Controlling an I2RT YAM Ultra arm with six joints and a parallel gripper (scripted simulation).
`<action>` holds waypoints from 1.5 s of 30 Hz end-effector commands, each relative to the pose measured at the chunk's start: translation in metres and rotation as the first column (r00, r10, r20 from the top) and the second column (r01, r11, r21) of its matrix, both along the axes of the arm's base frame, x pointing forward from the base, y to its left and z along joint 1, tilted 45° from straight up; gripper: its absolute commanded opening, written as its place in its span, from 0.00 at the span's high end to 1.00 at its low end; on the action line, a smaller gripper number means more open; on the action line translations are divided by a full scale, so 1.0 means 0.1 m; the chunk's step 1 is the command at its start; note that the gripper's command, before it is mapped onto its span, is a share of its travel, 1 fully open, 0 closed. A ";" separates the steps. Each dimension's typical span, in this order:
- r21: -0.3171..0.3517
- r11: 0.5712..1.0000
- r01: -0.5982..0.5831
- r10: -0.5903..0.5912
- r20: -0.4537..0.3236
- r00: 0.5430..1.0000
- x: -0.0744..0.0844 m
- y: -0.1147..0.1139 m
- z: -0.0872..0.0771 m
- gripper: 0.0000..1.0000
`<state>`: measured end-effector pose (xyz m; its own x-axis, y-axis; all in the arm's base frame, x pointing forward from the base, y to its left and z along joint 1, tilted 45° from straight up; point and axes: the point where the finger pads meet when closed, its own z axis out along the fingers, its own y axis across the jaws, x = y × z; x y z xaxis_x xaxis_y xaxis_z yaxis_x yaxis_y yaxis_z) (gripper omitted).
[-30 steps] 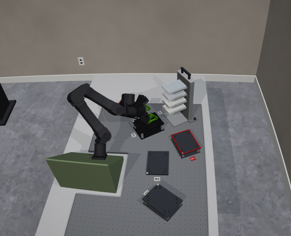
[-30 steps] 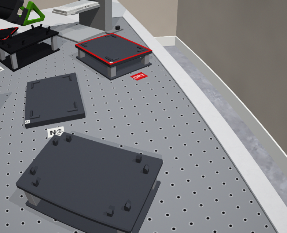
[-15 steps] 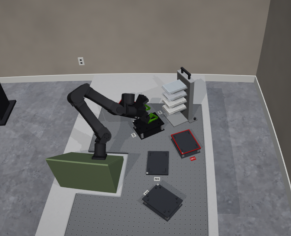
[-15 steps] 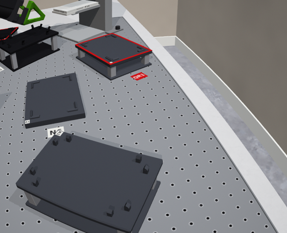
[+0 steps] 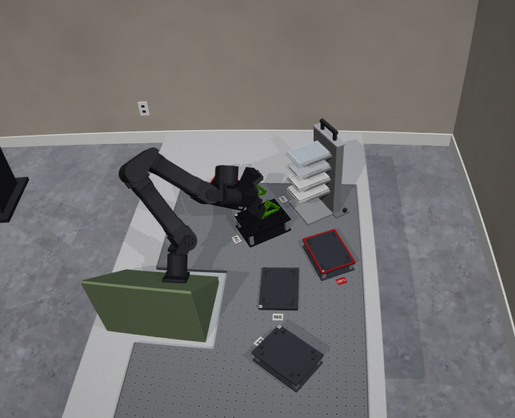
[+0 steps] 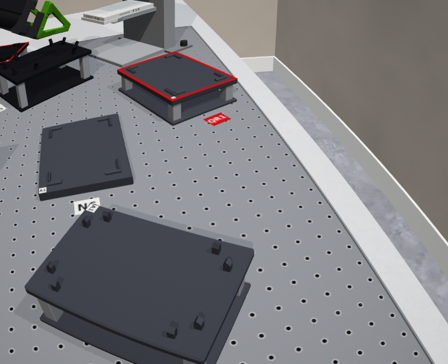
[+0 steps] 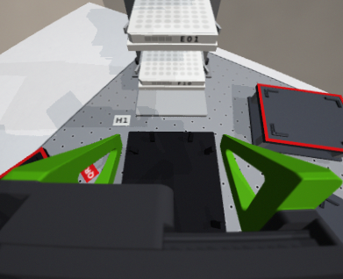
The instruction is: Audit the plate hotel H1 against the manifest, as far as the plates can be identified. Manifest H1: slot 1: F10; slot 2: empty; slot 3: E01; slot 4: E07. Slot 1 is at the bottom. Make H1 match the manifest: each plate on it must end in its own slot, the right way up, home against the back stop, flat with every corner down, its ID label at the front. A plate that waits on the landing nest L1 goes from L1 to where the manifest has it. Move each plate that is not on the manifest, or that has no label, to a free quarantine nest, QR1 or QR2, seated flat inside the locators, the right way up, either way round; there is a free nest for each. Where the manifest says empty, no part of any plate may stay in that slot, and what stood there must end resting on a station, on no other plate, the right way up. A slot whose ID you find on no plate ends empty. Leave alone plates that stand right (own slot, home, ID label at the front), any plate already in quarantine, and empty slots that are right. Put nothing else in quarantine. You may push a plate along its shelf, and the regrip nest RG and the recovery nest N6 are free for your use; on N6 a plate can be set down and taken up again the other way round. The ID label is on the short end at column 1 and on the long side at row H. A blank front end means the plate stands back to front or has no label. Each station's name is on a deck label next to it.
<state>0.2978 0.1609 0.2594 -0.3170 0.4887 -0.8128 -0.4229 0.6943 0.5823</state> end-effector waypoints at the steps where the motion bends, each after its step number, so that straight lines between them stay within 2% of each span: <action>1: 0.006 1.000 0.008 -0.008 0.011 1.000 0.01 -0.02 0.05 0.00; 36: 0.006 1.000 0.008 -0.008 0.011 1.000 0.01 -0.02 0.05 0.00; 45: 0.006 1.000 0.008 -0.008 0.011 1.000 -0.09 -0.04 0.00 0.00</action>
